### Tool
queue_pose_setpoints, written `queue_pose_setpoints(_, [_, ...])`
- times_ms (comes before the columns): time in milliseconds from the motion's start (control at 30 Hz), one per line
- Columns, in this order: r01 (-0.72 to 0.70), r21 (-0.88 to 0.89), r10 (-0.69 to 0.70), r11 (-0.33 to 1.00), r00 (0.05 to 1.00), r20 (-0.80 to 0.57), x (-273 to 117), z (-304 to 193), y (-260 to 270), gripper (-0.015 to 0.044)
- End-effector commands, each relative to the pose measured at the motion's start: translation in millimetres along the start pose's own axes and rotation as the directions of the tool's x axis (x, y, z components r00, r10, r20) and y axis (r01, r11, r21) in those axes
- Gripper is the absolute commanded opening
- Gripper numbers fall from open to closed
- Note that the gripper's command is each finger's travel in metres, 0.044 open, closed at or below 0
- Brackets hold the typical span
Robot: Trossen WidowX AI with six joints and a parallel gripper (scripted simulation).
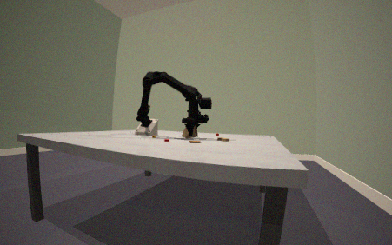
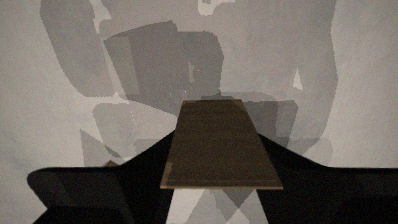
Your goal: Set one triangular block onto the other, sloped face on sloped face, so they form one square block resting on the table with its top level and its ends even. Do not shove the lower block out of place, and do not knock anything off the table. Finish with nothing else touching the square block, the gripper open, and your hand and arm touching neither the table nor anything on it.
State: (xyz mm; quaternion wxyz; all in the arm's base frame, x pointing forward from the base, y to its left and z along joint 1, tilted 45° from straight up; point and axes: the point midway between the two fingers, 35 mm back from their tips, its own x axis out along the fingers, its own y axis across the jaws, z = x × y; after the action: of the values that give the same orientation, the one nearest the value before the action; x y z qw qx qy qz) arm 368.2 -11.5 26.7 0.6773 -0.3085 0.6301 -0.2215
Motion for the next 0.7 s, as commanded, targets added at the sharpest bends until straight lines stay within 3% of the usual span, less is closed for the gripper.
queue_pose_setpoints(0, [0.005,-0.005,-0.004,1.0,0.995,0.099,-3.5,-6.3,0.0,0.0])
queue_pose_setpoints(333, [0.005,-0.008,-0.002,1.0,0.938,0.346,-10.0,-21.0,0.7,0.0])
queue_pose_setpoints(667, [0.004,-0.01,0.002,1.0,0.821,0.572,-12.3,-37.1,1.4,0.0])
